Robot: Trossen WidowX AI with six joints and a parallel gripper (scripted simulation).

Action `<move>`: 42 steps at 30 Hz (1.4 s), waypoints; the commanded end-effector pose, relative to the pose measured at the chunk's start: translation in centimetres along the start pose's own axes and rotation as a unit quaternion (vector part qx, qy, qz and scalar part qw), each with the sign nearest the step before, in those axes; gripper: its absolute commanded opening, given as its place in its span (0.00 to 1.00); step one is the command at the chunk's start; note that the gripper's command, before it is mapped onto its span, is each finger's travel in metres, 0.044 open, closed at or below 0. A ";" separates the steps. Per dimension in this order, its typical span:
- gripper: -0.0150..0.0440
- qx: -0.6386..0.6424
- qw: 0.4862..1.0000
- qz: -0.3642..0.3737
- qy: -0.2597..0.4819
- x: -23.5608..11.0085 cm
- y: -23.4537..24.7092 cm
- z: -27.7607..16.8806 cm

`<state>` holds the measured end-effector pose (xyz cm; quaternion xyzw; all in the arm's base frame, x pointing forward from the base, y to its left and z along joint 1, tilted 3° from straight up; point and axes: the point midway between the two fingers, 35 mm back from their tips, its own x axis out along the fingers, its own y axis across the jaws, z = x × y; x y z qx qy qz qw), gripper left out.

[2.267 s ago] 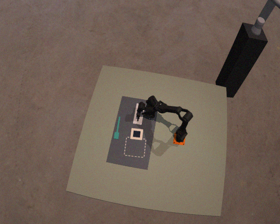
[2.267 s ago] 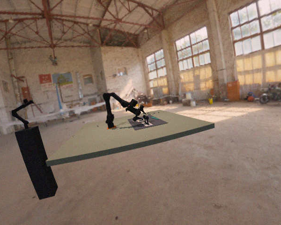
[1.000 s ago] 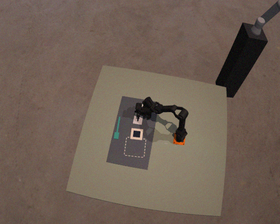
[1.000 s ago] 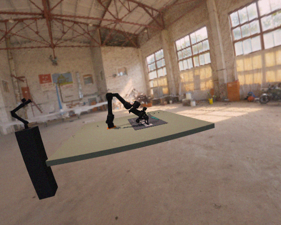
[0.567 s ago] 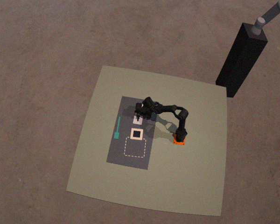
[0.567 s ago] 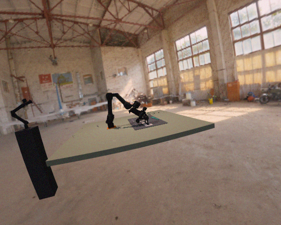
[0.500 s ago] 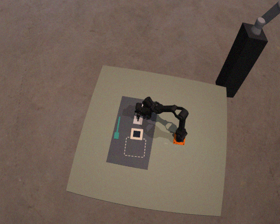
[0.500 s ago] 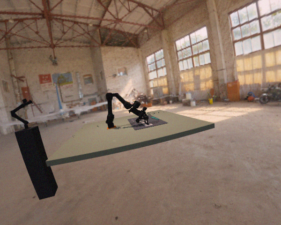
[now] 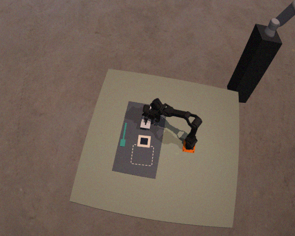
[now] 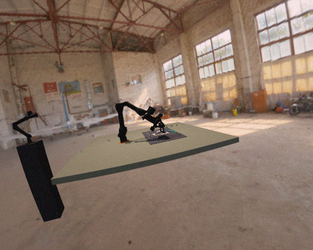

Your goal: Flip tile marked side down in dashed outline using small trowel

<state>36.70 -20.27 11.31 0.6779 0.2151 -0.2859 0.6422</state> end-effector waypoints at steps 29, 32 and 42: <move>0.25 -0.055 0.998 0.005 -0.014 1.5 -2.0 -3.5; 0.25 -0.055 0.998 0.005 -0.014 1.8 -2.4 -3.5; 0.25 -0.055 0.998 0.005 -0.014 2.8 -3.6 -3.6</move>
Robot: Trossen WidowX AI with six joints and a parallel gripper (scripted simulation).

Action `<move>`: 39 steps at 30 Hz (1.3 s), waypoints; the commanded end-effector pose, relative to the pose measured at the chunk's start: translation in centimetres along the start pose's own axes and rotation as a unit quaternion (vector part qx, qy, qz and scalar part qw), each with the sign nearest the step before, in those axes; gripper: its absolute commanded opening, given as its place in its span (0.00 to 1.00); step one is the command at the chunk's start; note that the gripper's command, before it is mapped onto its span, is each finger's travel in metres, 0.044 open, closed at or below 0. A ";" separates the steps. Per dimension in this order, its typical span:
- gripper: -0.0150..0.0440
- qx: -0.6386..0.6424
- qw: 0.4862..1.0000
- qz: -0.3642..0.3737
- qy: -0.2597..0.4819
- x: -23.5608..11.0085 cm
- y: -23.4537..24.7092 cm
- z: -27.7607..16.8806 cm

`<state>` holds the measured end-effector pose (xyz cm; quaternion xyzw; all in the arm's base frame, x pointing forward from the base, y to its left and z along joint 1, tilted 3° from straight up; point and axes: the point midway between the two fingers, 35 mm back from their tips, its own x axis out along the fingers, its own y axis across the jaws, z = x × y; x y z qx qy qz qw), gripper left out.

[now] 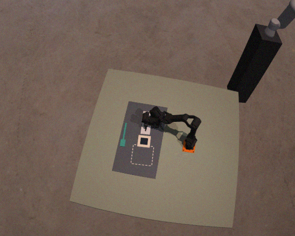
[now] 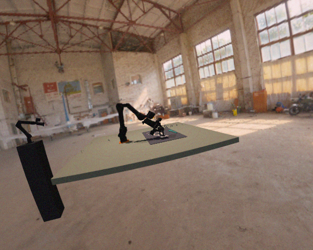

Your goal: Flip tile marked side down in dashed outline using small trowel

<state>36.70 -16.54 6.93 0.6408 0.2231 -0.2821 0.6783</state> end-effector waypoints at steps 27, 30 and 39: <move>0.25 -0.003 1.000 0.005 -0.003 0.0 0.2 -3.8; 0.25 -0.002 1.000 0.005 -0.003 0.0 0.2 -4.3; 0.25 0.007 1.000 0.005 0.005 -0.2 0.4 -4.8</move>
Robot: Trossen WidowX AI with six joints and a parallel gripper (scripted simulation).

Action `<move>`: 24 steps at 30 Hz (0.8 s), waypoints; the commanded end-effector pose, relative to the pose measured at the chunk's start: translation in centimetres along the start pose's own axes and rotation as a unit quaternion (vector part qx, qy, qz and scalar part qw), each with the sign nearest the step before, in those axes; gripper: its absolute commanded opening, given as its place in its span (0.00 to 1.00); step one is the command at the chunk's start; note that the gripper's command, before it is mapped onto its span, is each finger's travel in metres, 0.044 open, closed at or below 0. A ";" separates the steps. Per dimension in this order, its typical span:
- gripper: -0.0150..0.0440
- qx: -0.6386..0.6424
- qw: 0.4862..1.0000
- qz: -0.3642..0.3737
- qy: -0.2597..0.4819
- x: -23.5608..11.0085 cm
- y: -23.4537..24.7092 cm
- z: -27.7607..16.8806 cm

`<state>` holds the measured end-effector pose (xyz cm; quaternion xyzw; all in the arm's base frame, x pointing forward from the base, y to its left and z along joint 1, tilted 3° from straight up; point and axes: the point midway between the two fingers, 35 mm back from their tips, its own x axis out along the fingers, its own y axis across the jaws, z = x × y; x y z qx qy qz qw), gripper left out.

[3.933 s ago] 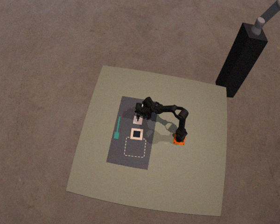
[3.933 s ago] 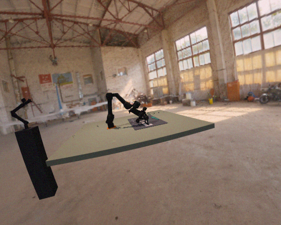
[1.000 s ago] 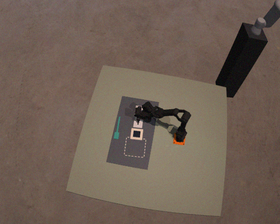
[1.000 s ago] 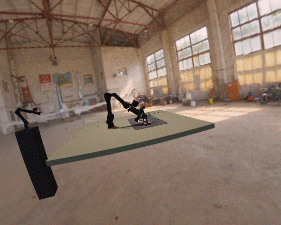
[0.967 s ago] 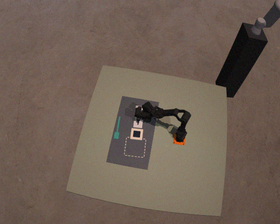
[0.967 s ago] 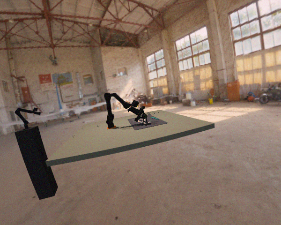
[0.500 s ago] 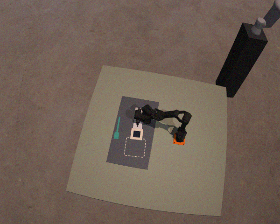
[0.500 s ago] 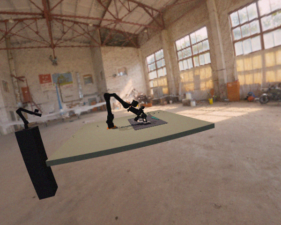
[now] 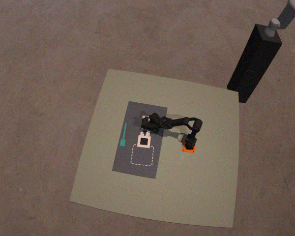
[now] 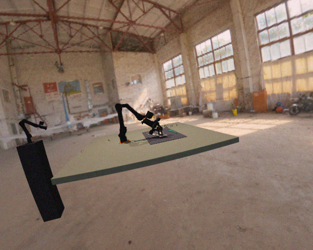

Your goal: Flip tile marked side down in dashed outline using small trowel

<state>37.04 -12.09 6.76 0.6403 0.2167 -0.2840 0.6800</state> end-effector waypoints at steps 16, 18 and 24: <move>0.25 0.037 0.999 0.002 0.037 -2.7 3.2 -1.5; 0.25 0.038 0.999 0.002 0.038 -3.0 3.6 -1.9; 0.25 0.038 0.999 0.002 0.038 -3.6 4.3 -3.4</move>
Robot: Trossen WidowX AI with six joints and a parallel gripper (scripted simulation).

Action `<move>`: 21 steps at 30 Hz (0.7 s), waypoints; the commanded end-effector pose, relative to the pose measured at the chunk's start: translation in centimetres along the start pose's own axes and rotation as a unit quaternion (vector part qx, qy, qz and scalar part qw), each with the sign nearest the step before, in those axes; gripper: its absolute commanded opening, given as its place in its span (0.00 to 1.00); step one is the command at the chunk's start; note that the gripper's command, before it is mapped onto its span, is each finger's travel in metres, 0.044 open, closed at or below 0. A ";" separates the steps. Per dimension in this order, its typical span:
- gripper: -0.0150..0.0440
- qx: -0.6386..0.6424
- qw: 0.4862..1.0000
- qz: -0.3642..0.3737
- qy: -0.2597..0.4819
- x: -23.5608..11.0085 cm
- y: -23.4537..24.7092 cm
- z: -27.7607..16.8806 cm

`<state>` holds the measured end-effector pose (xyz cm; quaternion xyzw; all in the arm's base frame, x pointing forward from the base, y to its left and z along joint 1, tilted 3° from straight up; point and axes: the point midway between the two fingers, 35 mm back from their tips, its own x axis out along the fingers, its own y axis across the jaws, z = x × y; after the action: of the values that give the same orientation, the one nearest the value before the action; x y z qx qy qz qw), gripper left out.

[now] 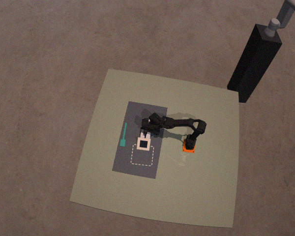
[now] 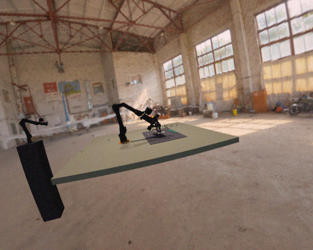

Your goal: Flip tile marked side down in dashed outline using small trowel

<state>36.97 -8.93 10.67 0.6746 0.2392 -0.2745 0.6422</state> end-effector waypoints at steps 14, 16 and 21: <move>0.25 0.000 1.000 0.014 0.000 -0.7 1.4 -4.7; 0.25 0.000 1.000 0.014 0.001 -0.6 1.3 -5.3; 0.25 0.000 1.000 0.014 0.001 -0.6 1.3 -5.4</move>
<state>37.64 -3.55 11.86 0.6764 0.2382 -0.2659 0.6442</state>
